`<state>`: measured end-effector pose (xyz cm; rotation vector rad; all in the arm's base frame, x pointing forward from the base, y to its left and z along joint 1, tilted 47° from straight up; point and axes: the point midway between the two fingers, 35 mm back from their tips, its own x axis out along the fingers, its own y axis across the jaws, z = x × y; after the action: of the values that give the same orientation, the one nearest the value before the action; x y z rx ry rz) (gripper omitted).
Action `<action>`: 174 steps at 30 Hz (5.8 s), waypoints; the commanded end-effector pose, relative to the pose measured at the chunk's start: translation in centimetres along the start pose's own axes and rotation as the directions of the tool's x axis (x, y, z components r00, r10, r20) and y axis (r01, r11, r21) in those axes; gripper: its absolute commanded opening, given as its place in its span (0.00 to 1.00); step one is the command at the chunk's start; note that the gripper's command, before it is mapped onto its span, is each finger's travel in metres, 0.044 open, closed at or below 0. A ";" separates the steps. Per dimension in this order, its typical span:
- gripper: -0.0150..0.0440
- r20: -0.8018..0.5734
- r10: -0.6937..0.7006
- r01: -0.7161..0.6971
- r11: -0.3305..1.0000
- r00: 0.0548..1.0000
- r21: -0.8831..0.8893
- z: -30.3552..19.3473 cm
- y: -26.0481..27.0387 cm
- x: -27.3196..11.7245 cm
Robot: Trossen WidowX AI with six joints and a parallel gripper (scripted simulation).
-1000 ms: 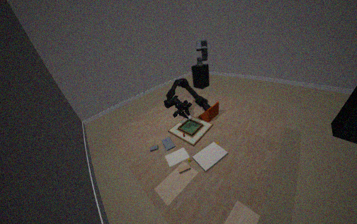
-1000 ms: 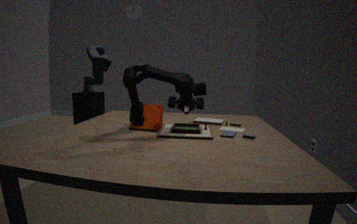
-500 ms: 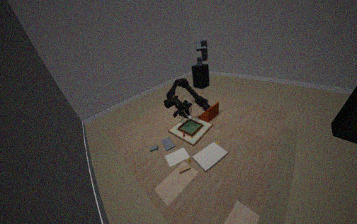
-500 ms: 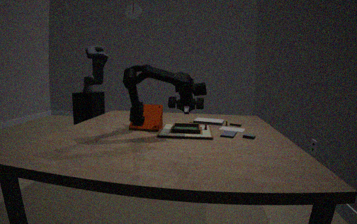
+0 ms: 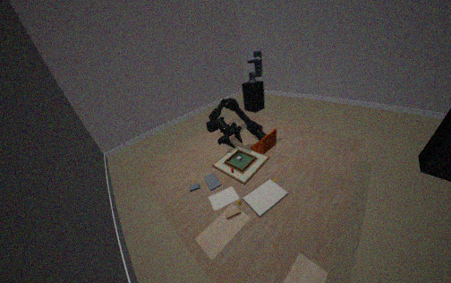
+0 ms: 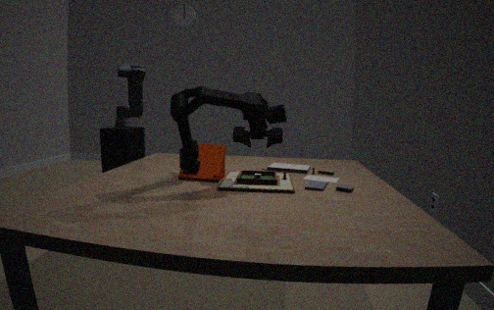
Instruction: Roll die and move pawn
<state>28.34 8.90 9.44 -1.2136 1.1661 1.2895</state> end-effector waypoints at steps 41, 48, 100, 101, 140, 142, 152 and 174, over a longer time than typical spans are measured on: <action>0.59 -0.747 -0.004 0.735 0.180 0.665 0.653 -0.9 -11.0 7.7; 0.59 -0.747 -0.004 0.735 0.180 0.665 0.653 -0.9 -11.0 7.7; 0.29 -0.749 -0.005 0.737 0.179 0.663 0.651 -5.2 -11.1 11.3; 0.28 -0.749 -0.005 0.737 0.179 0.663 0.651 -5.2 -11.1 11.3; 0.25 -0.722 -0.061 0.716 0.205 0.689 0.667 5.0 -8.8 4.8; 0.25 -0.721 -0.058 0.715 0.205 0.690 0.668 5.2 -8.2 5.4; 0.25 -0.721 -0.044 0.713 0.204 0.692 0.671 6.0 -4.9 8.1; 0.25 -0.733 -0.011 0.720 0.194 0.681 0.666 5.4 3.5 12.9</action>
<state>25.67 14.82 -2.76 -0.8286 1.5358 -0.4110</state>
